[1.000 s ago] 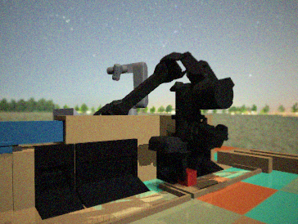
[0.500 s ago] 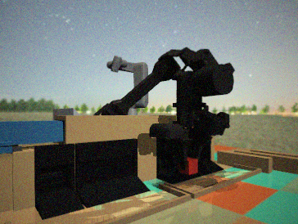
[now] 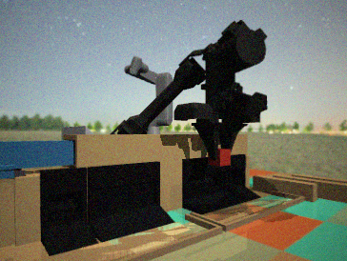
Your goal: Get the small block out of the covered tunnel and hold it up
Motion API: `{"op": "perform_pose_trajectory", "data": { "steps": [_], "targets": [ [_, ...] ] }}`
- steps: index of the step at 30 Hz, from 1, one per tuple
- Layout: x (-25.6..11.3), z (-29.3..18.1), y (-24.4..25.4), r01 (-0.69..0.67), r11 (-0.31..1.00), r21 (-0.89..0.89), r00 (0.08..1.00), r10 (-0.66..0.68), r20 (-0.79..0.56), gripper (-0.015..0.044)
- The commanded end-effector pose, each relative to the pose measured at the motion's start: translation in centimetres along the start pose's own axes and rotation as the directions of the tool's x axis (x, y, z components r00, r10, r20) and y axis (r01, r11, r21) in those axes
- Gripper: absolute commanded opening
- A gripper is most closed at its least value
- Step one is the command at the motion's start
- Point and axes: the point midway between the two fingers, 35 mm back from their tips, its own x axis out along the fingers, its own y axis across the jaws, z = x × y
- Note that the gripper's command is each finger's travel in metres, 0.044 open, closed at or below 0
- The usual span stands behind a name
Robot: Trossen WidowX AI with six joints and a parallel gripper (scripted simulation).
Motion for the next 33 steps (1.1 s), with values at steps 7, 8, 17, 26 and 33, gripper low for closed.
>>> {"op": "perform_pose_trajectory", "data": {
  "steps": [7,8,17,26,33],
  "targets": [
    [-3.8,-0.6,0.2,-0.003,1.0,-0.005,1.0,0.003,-0.002,0.0],
    [-3.1,-0.4,0.0,-0.004,1.0,0.002,1.0,0.004,0.011,0.0],
    [-5.8,-0.1,-2.6,-0.046,0.999,-0.002,0.916,0.043,0.398,0.0],
    [-6.7,-0.5,-3.0,-0.058,0.998,-0.017,0.868,0.059,0.493,0.0],
    [-6.6,0.0,-3.0,-0.058,0.998,-0.018,0.868,0.059,0.493,0.0]
  ]
}}
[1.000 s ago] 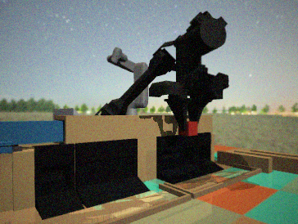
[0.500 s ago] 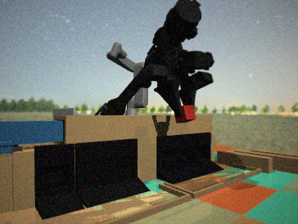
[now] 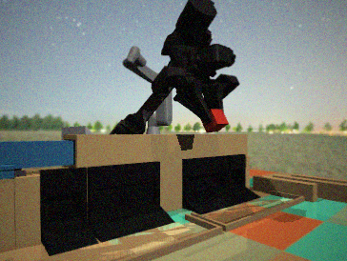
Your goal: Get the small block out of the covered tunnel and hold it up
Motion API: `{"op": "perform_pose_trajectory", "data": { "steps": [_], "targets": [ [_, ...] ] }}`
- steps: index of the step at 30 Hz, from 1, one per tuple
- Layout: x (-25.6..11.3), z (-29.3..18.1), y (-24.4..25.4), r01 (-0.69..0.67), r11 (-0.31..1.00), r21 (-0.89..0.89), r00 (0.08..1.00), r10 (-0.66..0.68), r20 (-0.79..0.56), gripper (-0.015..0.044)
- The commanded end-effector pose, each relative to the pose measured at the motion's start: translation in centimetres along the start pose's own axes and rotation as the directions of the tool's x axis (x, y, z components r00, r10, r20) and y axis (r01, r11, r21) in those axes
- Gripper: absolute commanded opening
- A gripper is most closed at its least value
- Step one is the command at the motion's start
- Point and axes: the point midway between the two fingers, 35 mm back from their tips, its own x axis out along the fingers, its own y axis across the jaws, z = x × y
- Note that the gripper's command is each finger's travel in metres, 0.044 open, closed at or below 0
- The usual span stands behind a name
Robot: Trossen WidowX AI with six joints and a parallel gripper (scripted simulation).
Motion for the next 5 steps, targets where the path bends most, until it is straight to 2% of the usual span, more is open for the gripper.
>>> {"op": "perform_pose_trajectory", "data": {
  "steps": [1,5],
  "targets": [
    [-0.02,0.16,0.14,-0.003,1.0,0.001,1.0,0.003,0.007,0.0],
    [-0.02,0.16,0.14,-0.003,1.0,0.001,1.0,0.003,0.007,0.0]
  ]
}}
